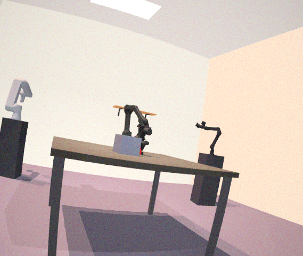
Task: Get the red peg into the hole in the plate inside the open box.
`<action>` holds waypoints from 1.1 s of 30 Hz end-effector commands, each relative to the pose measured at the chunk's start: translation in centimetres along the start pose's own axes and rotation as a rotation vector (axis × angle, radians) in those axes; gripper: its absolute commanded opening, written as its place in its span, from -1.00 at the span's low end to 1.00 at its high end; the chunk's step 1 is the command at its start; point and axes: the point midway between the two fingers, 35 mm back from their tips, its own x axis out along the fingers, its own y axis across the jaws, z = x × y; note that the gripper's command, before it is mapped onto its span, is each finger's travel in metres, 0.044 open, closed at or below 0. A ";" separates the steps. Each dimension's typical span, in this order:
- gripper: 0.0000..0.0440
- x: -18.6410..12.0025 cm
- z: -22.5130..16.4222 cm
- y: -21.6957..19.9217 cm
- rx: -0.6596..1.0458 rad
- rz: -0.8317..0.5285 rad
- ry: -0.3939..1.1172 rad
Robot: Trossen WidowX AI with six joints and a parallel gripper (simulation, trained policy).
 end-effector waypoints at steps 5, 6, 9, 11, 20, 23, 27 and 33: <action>-0.98 0.1 -0.4 0.3 -0.055 0.000 0.006; -0.99 -0.2 -0.6 0.4 -0.057 0.006 0.018; -1.00 -0.9 -1.2 0.6 -0.066 0.033 0.051; -1.00 -1.4 -1.6 0.8 -0.076 0.053 0.071; -1.00 -4.4 -3.1 1.5 -0.135 0.153 0.142; -1.00 -5.7 -3.4 1.7 -0.160 0.189 0.154; -1.00 -7.6 -3.5 1.9 -0.196 0.239 0.158; -1.00 -10.6 -3.3 2.1 -0.243 0.320 0.138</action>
